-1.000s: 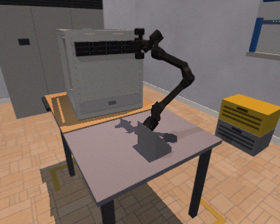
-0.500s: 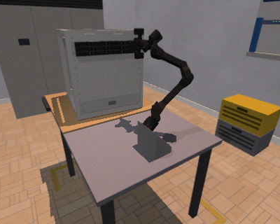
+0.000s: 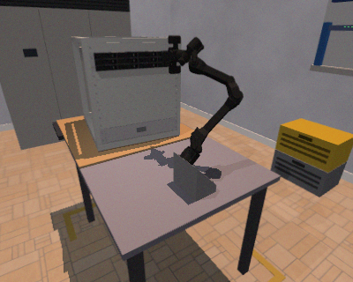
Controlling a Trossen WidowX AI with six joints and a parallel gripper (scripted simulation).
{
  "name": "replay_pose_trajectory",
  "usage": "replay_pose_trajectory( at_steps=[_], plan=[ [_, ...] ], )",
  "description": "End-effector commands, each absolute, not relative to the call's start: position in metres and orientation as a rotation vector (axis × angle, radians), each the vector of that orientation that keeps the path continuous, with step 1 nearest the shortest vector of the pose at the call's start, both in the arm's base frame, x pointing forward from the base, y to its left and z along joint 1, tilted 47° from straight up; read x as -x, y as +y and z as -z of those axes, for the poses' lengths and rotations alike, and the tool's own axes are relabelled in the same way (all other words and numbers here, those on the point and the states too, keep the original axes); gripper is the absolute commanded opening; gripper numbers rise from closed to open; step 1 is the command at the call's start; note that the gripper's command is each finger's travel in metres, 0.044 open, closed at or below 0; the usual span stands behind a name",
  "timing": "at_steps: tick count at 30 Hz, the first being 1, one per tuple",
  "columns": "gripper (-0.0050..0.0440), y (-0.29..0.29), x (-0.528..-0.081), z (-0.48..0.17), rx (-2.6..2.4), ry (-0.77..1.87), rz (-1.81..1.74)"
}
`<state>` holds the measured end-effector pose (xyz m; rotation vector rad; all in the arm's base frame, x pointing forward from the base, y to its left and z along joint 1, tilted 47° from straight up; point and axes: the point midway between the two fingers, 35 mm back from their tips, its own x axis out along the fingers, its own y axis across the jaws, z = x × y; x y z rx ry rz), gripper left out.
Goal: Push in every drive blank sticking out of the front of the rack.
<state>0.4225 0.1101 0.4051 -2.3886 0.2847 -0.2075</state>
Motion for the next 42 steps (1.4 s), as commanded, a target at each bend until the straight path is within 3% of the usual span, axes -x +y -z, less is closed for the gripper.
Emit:
replay_pose_trajectory(
  at_steps=[1,42],
  plan=[
    [-0.005,0.1107,-0.4242,-0.4109,2.38,0.275,0.218],
    [-0.005,0.1091,-0.4301,-0.4113,2.38,0.275,0.218]
  ],
)
